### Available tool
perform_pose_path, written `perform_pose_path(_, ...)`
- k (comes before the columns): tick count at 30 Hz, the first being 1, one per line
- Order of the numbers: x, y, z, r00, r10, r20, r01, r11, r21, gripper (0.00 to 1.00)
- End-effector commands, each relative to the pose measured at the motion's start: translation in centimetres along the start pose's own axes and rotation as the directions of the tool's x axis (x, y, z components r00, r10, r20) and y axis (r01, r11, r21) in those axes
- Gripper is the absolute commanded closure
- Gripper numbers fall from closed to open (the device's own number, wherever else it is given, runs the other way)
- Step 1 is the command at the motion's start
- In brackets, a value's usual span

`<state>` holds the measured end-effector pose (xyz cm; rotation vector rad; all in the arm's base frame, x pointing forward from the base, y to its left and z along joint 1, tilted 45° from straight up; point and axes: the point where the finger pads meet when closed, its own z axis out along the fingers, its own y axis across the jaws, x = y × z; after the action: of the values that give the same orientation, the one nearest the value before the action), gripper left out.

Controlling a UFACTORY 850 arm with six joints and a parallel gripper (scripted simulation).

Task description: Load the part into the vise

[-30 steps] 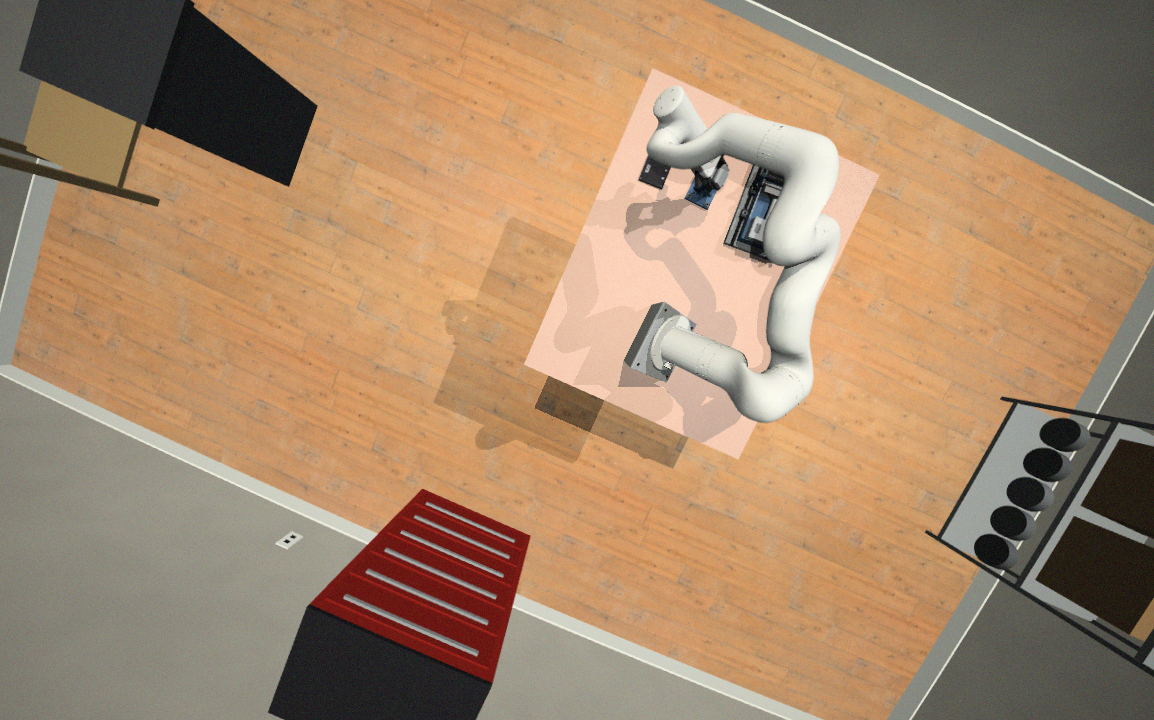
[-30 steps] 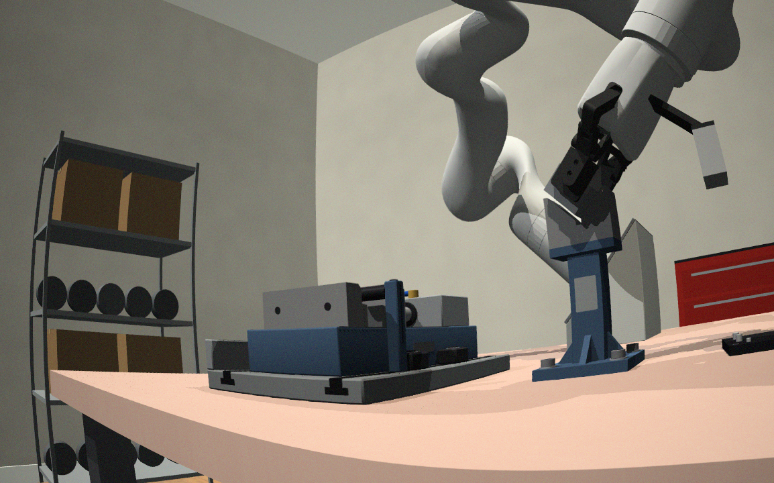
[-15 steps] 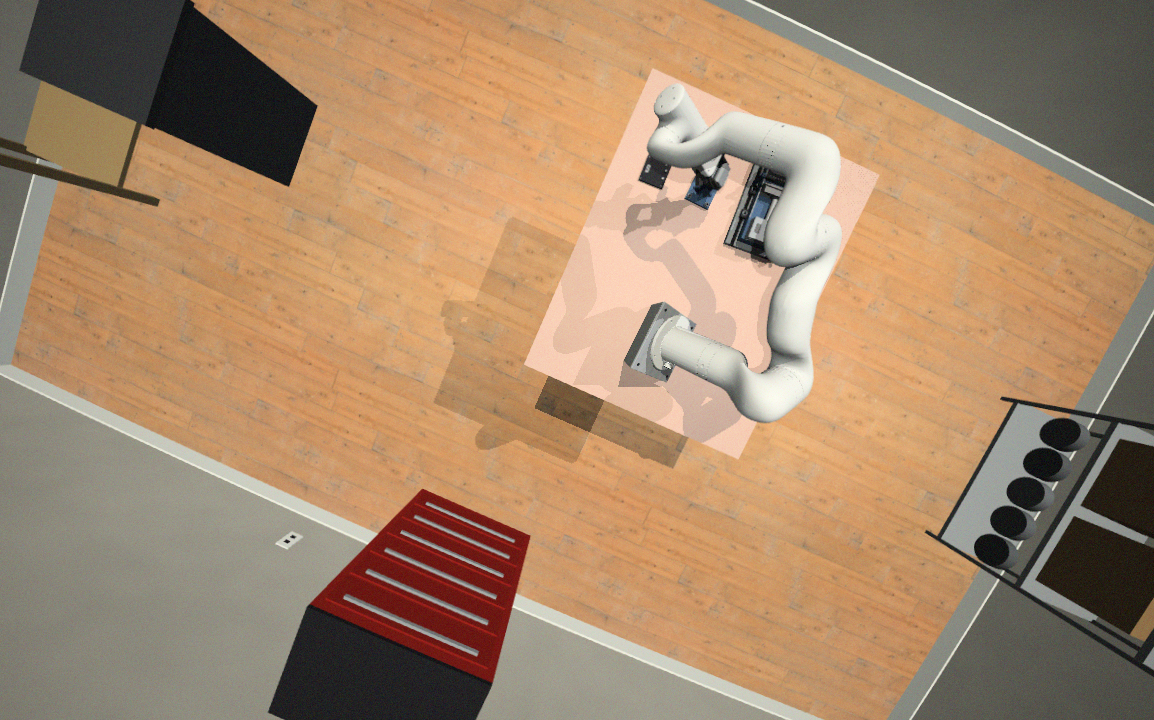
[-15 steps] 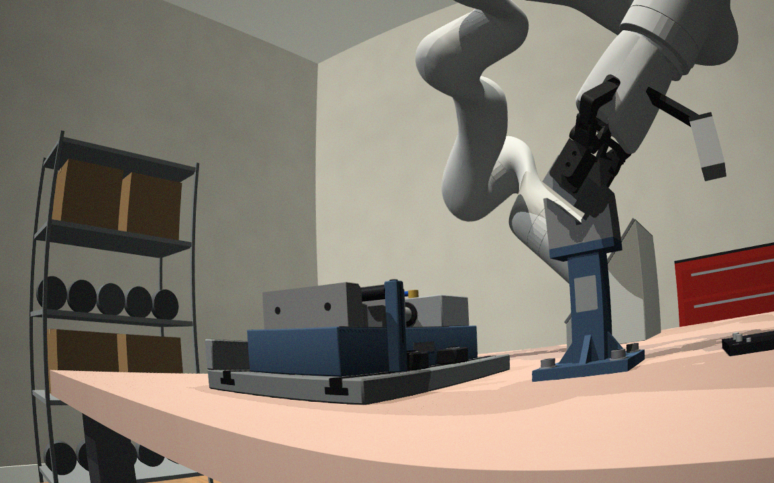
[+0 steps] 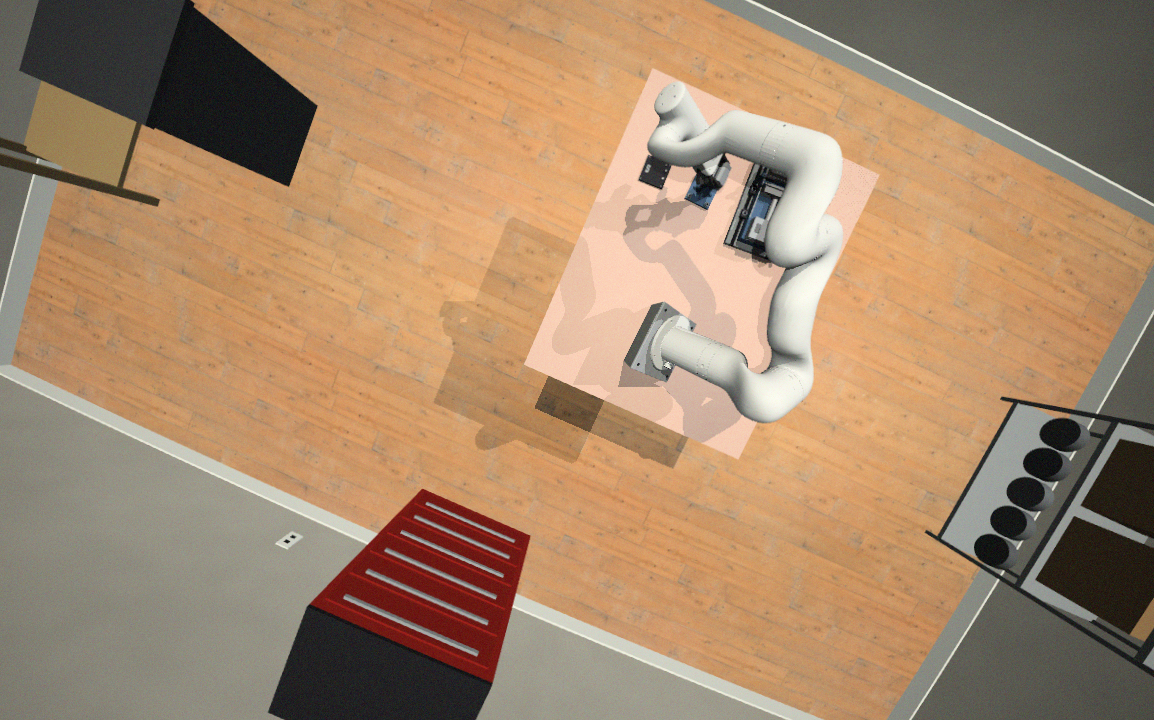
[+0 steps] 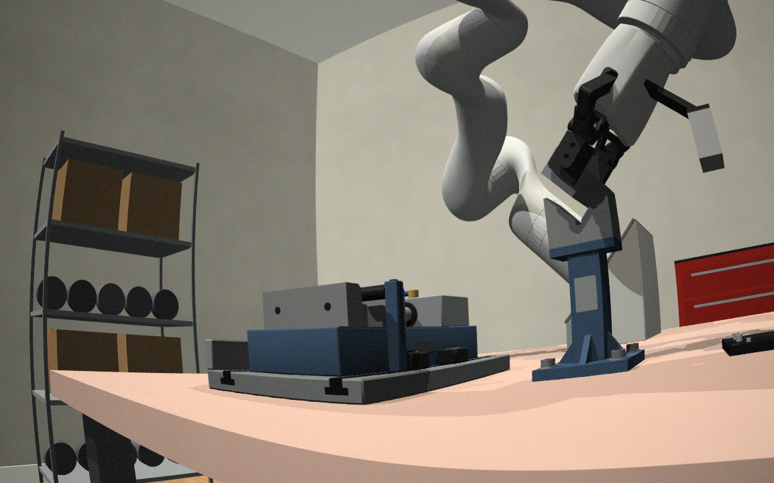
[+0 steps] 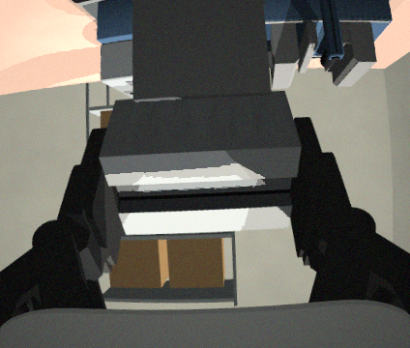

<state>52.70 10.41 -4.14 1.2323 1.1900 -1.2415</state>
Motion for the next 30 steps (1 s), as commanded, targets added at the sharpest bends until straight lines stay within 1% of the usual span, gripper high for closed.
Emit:
perform_pose_path(1, -0.2, 0.05, -0.21, 1.0, 0.002, -0.001, -0.002, 1.0, -0.001, 1.0)
perform_pose_path(30, -0.63, 0.05, -0.65, 1.0, 0.002, -0.001, -0.002, 1.0, -0.001, 1.0)
